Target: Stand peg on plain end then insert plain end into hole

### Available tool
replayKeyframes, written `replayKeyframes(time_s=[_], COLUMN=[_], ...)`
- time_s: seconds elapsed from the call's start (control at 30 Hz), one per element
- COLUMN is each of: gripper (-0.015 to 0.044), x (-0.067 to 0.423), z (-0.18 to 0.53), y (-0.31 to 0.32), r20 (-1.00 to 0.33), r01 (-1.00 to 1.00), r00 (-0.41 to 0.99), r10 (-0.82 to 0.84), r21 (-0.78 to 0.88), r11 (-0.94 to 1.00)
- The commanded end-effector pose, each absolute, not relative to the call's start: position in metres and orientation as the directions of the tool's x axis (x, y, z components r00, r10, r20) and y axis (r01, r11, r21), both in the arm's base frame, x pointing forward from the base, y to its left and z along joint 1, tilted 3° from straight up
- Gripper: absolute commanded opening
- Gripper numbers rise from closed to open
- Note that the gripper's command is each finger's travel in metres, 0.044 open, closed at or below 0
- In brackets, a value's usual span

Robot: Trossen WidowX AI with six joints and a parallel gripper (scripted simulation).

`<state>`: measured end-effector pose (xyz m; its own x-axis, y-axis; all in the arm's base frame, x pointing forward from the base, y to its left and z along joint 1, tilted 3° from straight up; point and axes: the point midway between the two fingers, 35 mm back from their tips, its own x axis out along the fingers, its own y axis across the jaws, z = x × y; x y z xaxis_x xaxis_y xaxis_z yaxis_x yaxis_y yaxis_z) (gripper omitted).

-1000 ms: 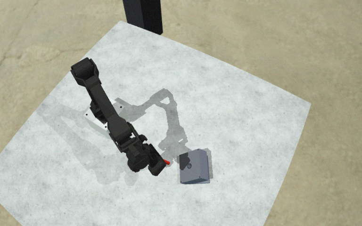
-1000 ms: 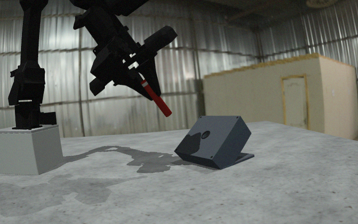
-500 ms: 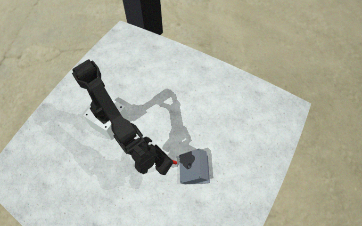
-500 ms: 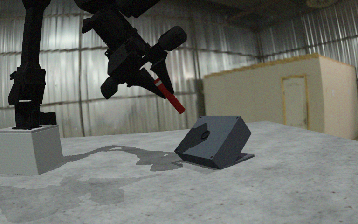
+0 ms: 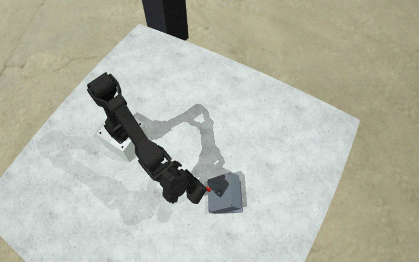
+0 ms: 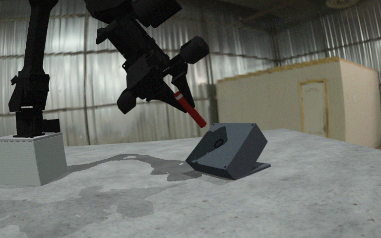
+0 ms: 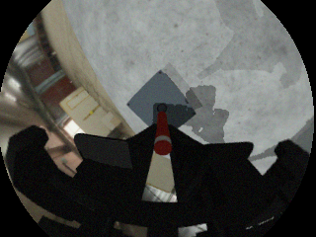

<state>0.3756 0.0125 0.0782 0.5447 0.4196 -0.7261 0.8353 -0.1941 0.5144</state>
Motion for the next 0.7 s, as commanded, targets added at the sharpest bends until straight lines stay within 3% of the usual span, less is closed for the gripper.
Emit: replayKeyframes(time_s=[0.0,0.67], gripper=[0.0,0.0], x=[0.38,0.39], z=[0.072,0.059], y=[0.016,0.026], r20=[-0.726,-0.721], r01=[0.835,0.832], r00=[0.545,0.548], r10=[0.419,0.424], r21=[0.514,0.521], r11=[-0.196,-0.19])
